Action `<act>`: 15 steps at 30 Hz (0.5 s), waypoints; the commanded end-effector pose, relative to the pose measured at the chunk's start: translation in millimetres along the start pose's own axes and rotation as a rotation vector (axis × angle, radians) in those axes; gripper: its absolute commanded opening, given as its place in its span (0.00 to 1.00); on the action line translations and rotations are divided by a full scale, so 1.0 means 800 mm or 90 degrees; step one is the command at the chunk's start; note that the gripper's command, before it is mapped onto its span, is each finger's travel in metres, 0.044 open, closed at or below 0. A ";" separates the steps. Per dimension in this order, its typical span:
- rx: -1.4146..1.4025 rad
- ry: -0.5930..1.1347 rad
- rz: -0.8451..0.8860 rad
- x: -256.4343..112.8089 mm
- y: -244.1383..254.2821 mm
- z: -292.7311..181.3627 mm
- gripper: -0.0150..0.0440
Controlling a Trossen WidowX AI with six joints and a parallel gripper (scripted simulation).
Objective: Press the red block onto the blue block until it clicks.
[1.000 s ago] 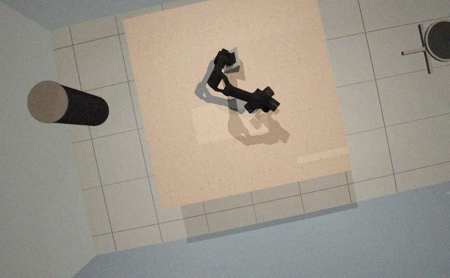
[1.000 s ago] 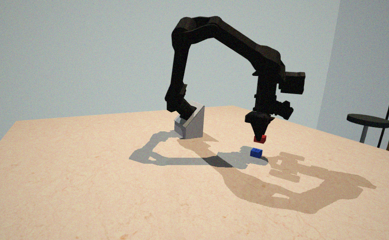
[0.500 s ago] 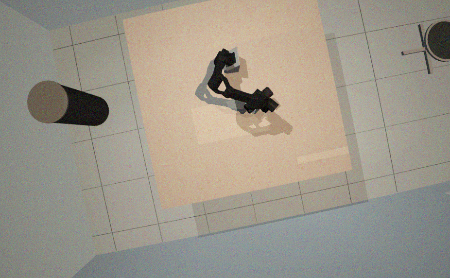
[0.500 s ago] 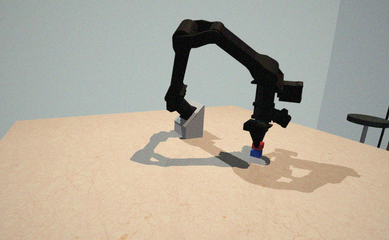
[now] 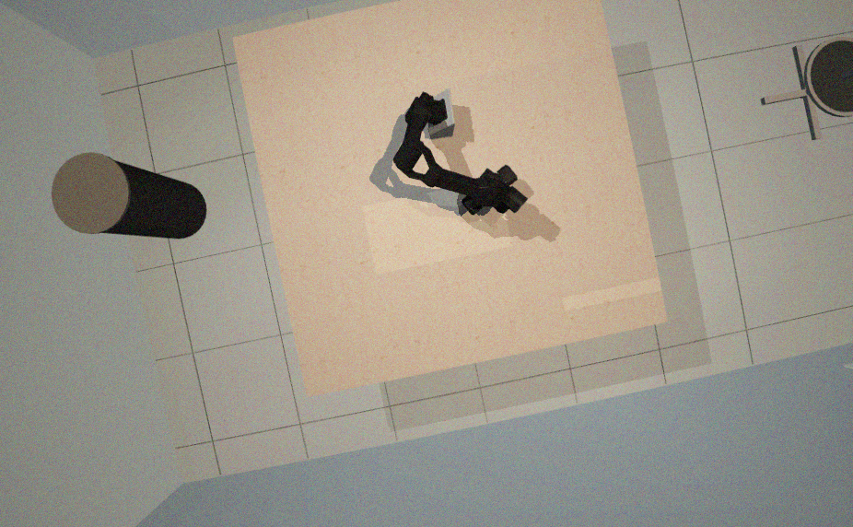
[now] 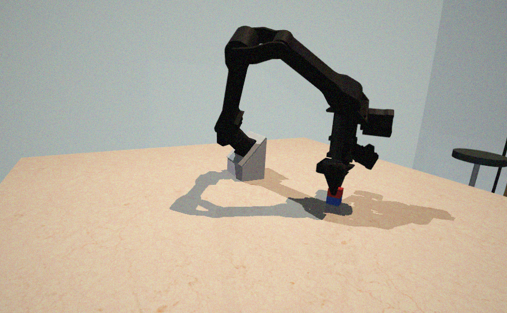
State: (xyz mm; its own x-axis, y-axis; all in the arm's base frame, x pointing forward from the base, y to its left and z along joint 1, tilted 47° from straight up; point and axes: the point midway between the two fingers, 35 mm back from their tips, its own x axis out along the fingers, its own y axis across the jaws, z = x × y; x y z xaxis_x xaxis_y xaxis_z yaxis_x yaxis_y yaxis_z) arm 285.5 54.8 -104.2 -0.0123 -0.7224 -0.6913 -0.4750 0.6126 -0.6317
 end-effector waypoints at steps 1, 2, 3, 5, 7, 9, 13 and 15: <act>-0.002 -0.001 -0.004 0.002 -0.001 0.000 0.25; -0.002 -0.001 -0.004 0.002 -0.001 0.000 0.25; -0.002 -0.001 -0.004 0.002 -0.001 0.000 0.25; -0.002 -0.001 -0.004 0.002 -0.001 0.000 0.25; -0.002 -0.001 -0.004 0.004 -0.001 0.000 0.25; -0.002 -0.001 -0.004 0.006 -0.001 0.000 0.25; -0.001 0.000 0.000 0.003 0.000 0.000 0.25; -0.001 0.000 0.000 0.003 0.000 0.000 0.25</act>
State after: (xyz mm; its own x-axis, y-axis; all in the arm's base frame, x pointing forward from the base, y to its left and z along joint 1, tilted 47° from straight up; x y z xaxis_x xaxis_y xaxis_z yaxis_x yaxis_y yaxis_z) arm 285.0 52.7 -106.4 -0.0122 -0.7226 -0.6911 -0.4782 0.6112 -0.6306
